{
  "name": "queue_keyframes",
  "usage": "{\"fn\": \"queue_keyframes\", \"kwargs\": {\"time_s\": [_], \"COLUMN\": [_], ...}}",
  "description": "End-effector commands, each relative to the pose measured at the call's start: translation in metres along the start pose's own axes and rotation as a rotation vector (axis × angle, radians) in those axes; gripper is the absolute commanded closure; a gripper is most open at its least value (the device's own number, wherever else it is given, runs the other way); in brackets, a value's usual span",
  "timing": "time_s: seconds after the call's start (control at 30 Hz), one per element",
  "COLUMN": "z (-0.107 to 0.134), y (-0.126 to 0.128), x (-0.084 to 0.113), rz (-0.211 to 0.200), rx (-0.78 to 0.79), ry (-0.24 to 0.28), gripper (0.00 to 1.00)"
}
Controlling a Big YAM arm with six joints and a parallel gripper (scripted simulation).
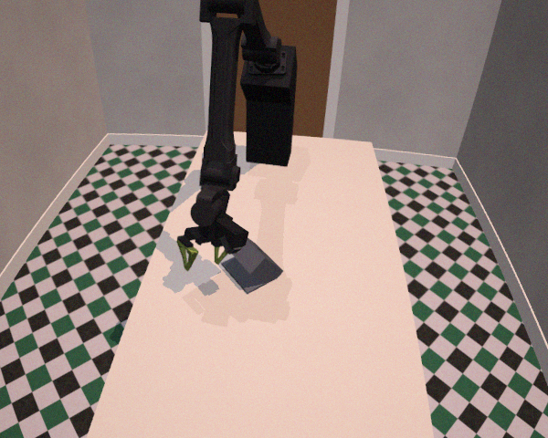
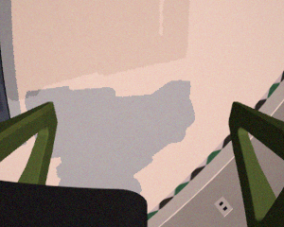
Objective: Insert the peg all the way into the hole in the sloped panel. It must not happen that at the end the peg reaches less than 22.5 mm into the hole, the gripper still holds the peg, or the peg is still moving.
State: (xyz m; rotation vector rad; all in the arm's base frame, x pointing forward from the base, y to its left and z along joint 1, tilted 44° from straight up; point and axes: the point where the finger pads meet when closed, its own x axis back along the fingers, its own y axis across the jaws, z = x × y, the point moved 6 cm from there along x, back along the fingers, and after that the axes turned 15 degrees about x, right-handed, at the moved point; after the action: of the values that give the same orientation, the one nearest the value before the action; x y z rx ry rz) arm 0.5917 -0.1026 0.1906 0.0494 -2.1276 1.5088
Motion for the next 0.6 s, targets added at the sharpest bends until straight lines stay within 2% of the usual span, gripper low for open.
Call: {"fn": "queue_keyframes", "kwargs": {"time_s": [0.0,0.07,0.17,0.57], "z": [0.023,0.023,0.045,0.113], "y": [-0.004,-0.004,0.009,0.084], "x": [0.015,0.015,0.022,0.058], "rz": [-0.004,-0.004,-0.032,-0.21], "rx": [-0.096,-0.096,-0.144,-0.346], "ry": [0.013,0.013,0.021,0.052], "gripper": [0.0,0.0,0.0,0.0]}}
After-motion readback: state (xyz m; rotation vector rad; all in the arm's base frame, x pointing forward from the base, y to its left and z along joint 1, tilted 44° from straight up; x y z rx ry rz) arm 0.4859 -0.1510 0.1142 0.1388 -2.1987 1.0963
